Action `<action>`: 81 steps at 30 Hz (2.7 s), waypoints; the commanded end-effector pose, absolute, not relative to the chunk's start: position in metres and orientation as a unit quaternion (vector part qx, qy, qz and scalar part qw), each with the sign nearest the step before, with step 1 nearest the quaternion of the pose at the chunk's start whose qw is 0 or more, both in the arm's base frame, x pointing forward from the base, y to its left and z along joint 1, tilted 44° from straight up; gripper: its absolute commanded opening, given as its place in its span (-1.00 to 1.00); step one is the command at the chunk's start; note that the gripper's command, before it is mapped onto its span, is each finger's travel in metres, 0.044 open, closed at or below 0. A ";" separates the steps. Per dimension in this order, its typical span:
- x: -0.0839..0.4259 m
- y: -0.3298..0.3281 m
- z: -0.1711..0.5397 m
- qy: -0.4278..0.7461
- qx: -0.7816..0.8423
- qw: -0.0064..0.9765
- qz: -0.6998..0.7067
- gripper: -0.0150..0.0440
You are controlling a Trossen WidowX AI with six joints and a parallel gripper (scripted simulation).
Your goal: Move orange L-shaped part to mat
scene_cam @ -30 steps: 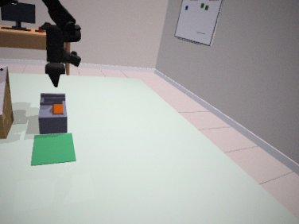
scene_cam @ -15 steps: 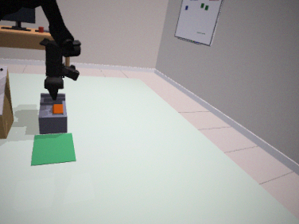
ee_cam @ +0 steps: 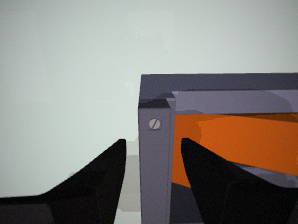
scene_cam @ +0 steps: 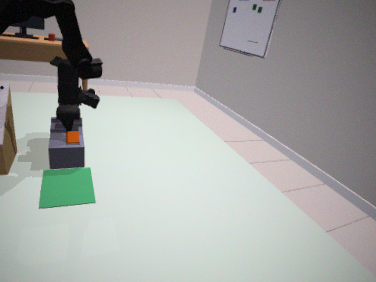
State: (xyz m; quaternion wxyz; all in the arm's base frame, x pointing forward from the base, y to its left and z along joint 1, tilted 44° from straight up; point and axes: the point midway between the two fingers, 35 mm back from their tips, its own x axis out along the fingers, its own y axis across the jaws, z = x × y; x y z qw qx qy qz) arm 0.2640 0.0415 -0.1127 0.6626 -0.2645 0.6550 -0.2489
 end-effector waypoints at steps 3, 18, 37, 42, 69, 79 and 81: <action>0.262 0.032 -0.121 0.656 -0.268 0.660 -0.250 0.12; 0.262 0.030 -0.122 0.656 -0.268 0.660 -0.250 0.12; 0.262 0.050 -0.119 0.656 -0.268 0.660 -0.249 0.12; 0.264 0.063 -0.104 0.656 -0.267 0.660 -0.248 0.12; 0.261 0.104 -0.044 0.657 -0.270 0.659 -0.248 0.12; 0.261 0.104 -0.044 0.657 -0.270 0.659 -0.248 0.12; 0.261 0.104 -0.044 0.657 -0.270 0.659 -0.248 0.12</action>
